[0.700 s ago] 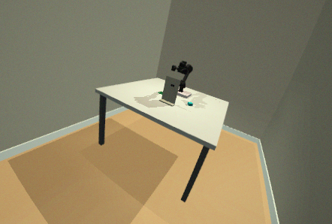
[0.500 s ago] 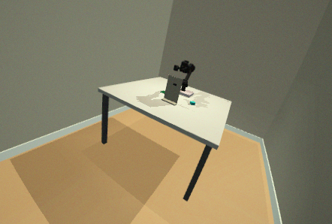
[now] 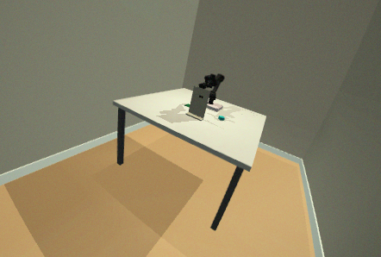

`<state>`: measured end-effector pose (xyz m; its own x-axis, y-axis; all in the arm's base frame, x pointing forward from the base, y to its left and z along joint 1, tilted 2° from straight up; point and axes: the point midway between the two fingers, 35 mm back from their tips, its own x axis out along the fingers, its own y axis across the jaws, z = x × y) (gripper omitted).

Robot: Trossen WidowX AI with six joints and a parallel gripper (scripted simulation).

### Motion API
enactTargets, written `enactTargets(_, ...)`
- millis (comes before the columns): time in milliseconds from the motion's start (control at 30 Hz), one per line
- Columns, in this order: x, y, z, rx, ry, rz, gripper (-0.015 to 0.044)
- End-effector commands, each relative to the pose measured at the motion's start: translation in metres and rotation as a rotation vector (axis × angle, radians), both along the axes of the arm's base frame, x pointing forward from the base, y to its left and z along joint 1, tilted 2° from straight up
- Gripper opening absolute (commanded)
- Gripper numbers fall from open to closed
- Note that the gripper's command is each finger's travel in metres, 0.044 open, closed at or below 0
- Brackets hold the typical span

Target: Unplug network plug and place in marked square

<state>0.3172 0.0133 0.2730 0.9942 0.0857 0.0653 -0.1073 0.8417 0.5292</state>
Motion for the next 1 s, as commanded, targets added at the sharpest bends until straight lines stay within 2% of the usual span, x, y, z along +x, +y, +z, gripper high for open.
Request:
enactTargets(0, -0.002, 0.002, -0.018, 0.140, 0.024, 0.028, 0.0156)
enactTargets(800, -0.035, 0.014, -0.097, 0.953, 0.163, 0.160, 0.0156)
enactTargets(967, -0.038, 0.015, -0.101, 1.003, 0.174, 0.167, 0.0156)
